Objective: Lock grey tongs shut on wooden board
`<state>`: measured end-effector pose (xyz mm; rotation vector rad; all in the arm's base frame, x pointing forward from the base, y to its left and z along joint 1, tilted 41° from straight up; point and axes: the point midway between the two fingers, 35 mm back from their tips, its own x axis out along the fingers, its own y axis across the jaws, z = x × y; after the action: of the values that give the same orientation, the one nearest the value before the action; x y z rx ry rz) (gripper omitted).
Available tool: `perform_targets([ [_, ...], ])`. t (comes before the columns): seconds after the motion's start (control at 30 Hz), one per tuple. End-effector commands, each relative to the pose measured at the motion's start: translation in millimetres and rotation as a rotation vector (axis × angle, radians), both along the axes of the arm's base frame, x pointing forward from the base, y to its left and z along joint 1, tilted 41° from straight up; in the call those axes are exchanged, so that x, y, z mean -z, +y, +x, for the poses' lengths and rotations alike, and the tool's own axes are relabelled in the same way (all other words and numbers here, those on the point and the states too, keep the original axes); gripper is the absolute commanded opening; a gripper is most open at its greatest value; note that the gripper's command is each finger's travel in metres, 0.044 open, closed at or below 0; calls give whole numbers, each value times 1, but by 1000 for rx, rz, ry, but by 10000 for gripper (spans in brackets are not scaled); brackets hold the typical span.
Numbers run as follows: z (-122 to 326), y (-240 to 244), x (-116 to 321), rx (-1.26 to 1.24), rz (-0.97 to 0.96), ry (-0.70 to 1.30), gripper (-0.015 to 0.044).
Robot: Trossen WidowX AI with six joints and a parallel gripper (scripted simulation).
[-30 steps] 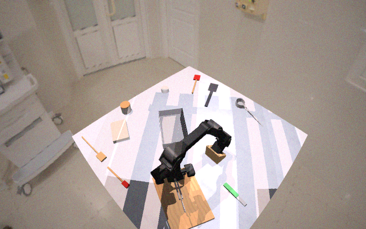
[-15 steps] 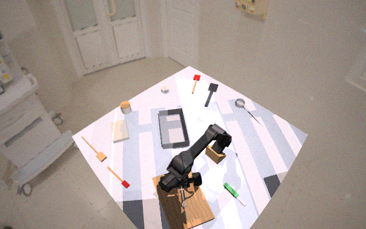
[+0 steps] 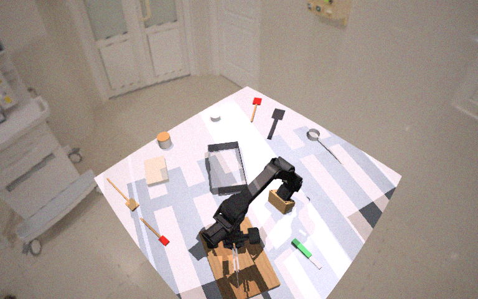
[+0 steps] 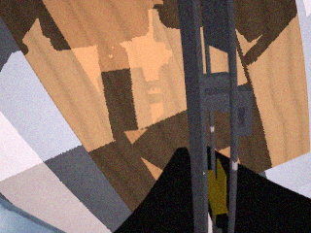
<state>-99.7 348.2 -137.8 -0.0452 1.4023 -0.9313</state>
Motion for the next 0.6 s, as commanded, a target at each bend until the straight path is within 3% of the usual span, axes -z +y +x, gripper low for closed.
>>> perform_targets([
  [0.0,0,7,-1,61,56,58,-150],
  [0.57,7,10,8,256,209,264,-150],
])
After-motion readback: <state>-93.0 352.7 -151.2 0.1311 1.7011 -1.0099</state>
